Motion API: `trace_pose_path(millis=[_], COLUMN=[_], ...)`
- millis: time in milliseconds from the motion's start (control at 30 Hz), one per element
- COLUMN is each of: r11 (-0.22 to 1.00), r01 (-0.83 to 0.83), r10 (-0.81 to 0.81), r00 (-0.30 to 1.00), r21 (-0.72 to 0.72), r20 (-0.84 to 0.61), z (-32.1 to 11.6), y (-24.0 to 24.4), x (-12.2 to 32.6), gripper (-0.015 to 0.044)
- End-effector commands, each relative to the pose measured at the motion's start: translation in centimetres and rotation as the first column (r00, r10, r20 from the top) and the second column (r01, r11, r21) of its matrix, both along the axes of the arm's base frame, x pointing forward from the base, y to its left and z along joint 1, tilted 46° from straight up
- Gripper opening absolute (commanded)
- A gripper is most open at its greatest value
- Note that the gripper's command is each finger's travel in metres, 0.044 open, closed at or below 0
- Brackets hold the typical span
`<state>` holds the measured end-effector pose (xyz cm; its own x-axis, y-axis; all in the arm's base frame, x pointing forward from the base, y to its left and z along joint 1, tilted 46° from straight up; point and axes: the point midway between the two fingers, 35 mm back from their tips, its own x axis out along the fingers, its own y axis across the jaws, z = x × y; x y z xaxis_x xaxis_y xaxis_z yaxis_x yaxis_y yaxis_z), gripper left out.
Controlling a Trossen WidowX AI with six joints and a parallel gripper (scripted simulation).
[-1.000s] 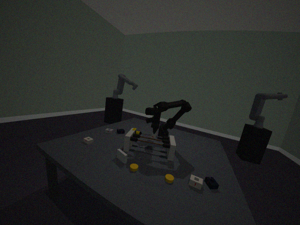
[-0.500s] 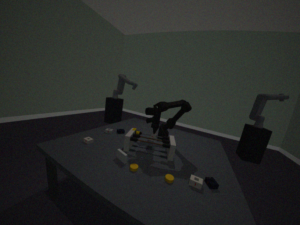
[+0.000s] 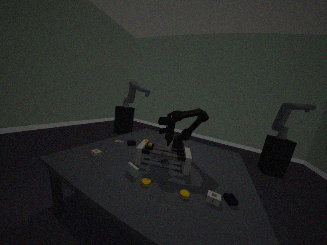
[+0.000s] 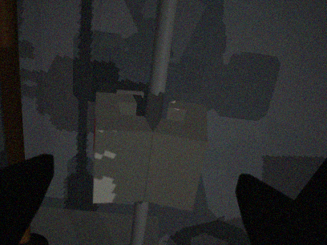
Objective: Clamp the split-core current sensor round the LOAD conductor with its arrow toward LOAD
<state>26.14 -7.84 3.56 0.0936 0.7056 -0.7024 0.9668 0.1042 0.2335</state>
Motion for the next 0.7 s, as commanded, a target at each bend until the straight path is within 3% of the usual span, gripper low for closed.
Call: trace_pose_path(millis=[0,667], r11=[1.000,1.000], r01=[-0.002,0.004], r10=[0.002,-0.004], r00=[1.000,1.000], r21=[-0.001,0.004], r20=[0.001,0.003], z=[0.0,-3.2], y=[0.0,3.7], x=[0.0,0.4], gripper=[0.0440,0.0440])
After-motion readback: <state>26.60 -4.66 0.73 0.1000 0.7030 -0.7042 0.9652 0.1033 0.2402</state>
